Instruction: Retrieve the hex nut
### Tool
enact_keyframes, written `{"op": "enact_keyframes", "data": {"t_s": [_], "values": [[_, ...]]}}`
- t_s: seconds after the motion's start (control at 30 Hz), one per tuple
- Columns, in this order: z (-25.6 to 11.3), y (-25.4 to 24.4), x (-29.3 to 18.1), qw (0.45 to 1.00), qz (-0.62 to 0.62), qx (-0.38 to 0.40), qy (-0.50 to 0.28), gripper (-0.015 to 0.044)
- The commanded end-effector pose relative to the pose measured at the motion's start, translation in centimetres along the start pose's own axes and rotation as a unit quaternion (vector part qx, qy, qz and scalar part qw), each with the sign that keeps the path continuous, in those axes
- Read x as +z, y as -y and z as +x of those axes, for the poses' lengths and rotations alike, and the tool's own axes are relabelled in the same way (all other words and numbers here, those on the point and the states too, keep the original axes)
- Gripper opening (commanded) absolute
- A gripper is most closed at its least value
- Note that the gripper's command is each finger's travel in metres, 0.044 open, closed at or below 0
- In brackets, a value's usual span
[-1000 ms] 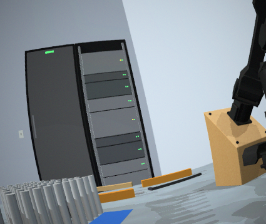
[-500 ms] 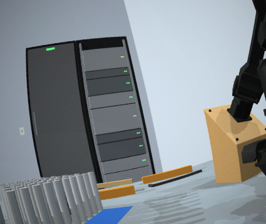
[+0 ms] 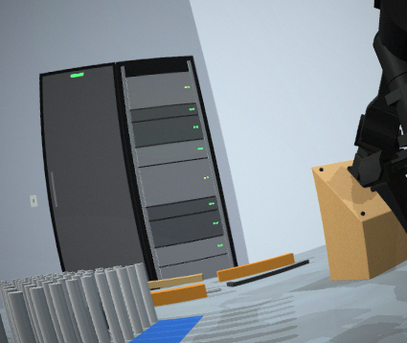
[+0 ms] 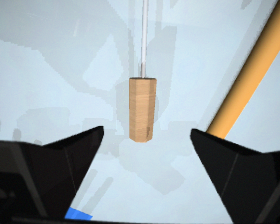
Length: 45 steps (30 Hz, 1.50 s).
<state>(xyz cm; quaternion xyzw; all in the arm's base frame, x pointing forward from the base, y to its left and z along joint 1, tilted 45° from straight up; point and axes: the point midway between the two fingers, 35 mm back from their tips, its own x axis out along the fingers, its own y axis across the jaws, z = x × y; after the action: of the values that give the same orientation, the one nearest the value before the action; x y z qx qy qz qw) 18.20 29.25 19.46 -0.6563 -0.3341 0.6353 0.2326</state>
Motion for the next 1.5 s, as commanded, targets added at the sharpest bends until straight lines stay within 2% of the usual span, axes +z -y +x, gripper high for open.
{"op": "enact_keyframes", "data": {"t_s": [0.0, 0.63, 0.9, 1.13, 1.33, 1.47], "values": [[-0.23, -0.25, 0.29, 1.000, 0.002, 0.004, 0.008, 0.0440], [-0.21, -0.27, 0.28, 1.000, 0.002, 0.005, 0.012, 0.0440], [-0.08, -0.26, -0.39, 0.985, 0.002, 0.014, 0.171, 0.0440], [-0.14, -0.17, -0.47, 0.983, 0.002, 0.010, 0.184, 0.0440], [-0.14, -0.17, -0.47, 0.983, 0.002, 0.010, 0.184, 0.0282], [-0.14, -0.17, -0.47, 0.983, 0.002, 0.010, 0.184, 0.0280]]}}
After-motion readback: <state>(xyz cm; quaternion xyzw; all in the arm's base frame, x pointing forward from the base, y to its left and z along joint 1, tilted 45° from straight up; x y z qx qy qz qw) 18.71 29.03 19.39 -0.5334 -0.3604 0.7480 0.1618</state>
